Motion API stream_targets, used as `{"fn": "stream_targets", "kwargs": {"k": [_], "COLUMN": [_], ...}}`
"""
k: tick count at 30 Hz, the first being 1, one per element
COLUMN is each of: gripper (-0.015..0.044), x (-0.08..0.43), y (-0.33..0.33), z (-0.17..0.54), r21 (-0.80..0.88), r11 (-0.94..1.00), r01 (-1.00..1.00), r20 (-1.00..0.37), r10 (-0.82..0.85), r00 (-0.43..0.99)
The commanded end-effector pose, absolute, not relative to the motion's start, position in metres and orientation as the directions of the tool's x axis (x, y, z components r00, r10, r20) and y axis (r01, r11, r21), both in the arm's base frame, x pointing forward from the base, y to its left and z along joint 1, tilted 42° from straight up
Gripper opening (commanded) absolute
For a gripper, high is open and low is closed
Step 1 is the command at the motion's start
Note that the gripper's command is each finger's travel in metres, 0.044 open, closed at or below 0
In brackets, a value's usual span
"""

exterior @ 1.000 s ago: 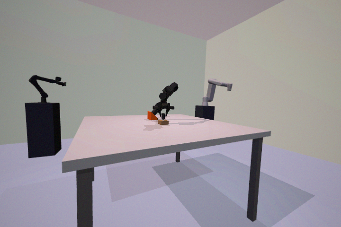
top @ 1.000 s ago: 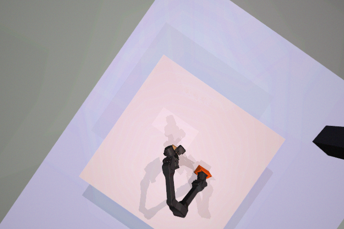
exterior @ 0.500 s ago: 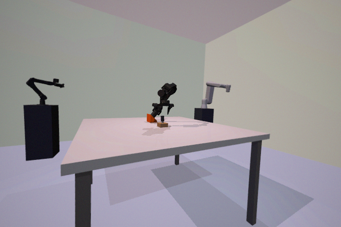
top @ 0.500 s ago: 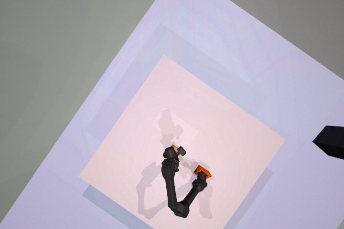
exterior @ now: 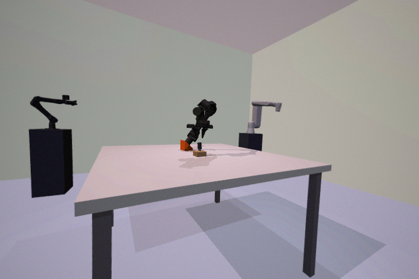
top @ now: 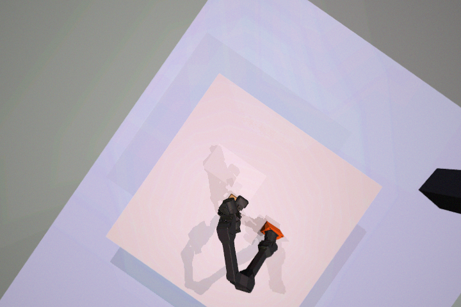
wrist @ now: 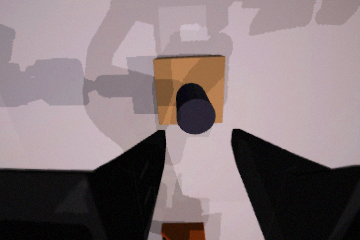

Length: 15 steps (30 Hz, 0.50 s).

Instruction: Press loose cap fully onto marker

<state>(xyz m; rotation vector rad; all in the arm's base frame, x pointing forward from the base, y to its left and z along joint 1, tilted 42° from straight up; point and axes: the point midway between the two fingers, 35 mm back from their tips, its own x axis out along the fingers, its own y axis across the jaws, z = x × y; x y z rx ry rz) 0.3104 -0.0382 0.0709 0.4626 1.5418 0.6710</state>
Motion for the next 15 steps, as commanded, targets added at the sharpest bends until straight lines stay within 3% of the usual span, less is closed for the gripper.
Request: {"fn": "stream_targets", "kwargs": {"k": [1, 5, 15], "gripper": [0.0099, 0.0, 0.0], "x": [0.3097, 0.3097, 0.3097], "y": [-0.038, -0.038, -0.0375], "z": [0.0697, 0.0697, 0.0692], "r21": [0.66, 0.66, 0.66], "r11": [0.742, 0.742, 0.742], "r01": [-0.12, -0.12, -0.12], "r20": [-0.751, -0.751, -0.751], "r10": [0.653, 0.653, 0.653], "r00": [-0.091, -0.091, -0.091]}}
